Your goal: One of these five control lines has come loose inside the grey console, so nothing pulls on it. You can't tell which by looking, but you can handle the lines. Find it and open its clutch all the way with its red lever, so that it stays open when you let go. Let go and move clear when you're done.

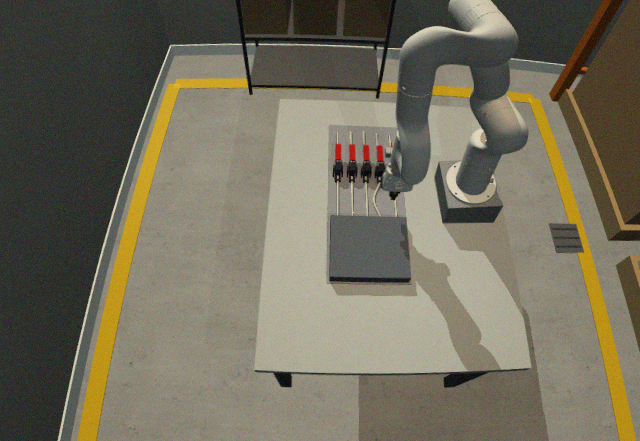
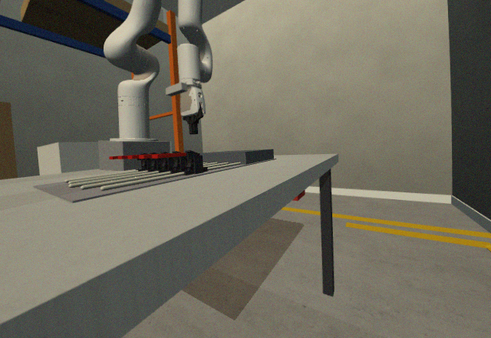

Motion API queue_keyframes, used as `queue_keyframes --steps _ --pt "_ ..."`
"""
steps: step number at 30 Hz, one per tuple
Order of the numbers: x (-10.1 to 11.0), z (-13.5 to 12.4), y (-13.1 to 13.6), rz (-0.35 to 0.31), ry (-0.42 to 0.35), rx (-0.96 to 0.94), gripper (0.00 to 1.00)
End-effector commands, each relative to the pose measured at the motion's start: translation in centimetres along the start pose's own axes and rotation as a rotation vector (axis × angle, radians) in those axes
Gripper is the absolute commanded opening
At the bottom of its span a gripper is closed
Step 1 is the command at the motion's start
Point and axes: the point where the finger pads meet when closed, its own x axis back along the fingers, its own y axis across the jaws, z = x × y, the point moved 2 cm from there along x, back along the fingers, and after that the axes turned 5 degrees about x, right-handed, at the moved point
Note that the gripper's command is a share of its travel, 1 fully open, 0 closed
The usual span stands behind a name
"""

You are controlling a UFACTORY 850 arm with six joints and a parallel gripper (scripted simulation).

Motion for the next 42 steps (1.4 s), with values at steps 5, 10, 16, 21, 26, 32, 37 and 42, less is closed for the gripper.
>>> queue_keyframes --steps 5,10,16,21,26,32,37,42 --pt "0.0 0.0 -0.1 0.001 0.0 0.0 0.0" --pt "0.0 0.0 -0.1 0.001 0.0 0.0 0.0" --pt "0.0 0.0 -0.1 0.001 0.0 0.0 0.0" --pt "0.0 0.0 -0.1 0.001 0.0 0.0 0.0" --pt "0.0 0.0 -0.1 0.001 0.0 0.0 0.0" --pt "0.0 0.0 -0.1 0.001 0.0 0.0 0.0" --pt "0.0 0.0 -0.1 0.001 0.0 0.0 0.0" --pt "-0.3 1.7 -0.8 0.001 0.001 0.0 0.52"
